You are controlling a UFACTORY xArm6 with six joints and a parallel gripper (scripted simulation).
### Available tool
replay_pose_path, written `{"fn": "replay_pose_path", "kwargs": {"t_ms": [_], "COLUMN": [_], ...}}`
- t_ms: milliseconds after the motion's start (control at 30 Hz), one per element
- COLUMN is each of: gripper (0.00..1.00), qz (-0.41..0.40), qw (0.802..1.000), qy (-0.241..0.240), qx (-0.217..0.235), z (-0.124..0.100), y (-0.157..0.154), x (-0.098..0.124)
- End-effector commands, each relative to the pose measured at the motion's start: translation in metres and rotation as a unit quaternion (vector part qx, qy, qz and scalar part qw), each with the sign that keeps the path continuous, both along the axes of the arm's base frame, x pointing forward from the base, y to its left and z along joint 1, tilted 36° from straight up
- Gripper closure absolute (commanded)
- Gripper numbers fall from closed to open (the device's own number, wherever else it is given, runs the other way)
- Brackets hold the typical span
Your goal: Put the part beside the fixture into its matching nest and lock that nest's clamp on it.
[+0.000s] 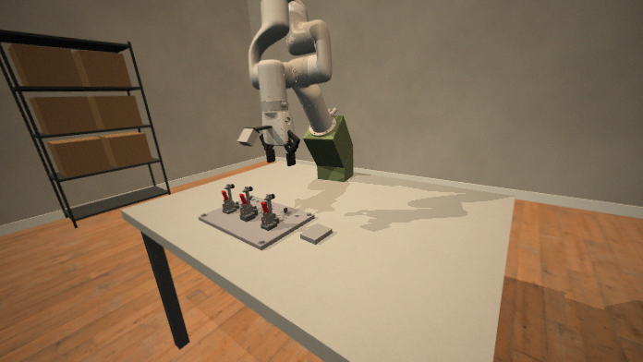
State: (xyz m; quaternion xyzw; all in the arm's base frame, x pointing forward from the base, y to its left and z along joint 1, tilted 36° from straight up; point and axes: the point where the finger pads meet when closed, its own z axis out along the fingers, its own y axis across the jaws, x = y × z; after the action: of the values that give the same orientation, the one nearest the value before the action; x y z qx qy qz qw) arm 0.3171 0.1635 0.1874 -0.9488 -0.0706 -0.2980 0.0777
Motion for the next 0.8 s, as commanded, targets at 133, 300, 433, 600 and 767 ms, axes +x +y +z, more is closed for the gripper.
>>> {"fn": "replay_pose_path", "kwargs": {"t_ms": [133, 300, 433, 600, 767], "gripper": [0.00, 0.00, 0.00, 0.00, 0.00], "qz": [0.000, 0.000, 0.000, 0.000, 0.000], "qw": [1.000, 1.000, 1.000, 1.000, 1.000], "qy": [-0.001, -0.001, -0.001, -0.001, -0.001], "qx": [0.001, 0.001, 0.001, 0.001, 0.001], "z": [0.002, 0.004, 0.006, 0.009, 0.011], "y": [0.007, 0.018, 0.029, 0.046, 0.058], "x": [0.000, -0.001, -0.002, -0.003, -0.004]}}
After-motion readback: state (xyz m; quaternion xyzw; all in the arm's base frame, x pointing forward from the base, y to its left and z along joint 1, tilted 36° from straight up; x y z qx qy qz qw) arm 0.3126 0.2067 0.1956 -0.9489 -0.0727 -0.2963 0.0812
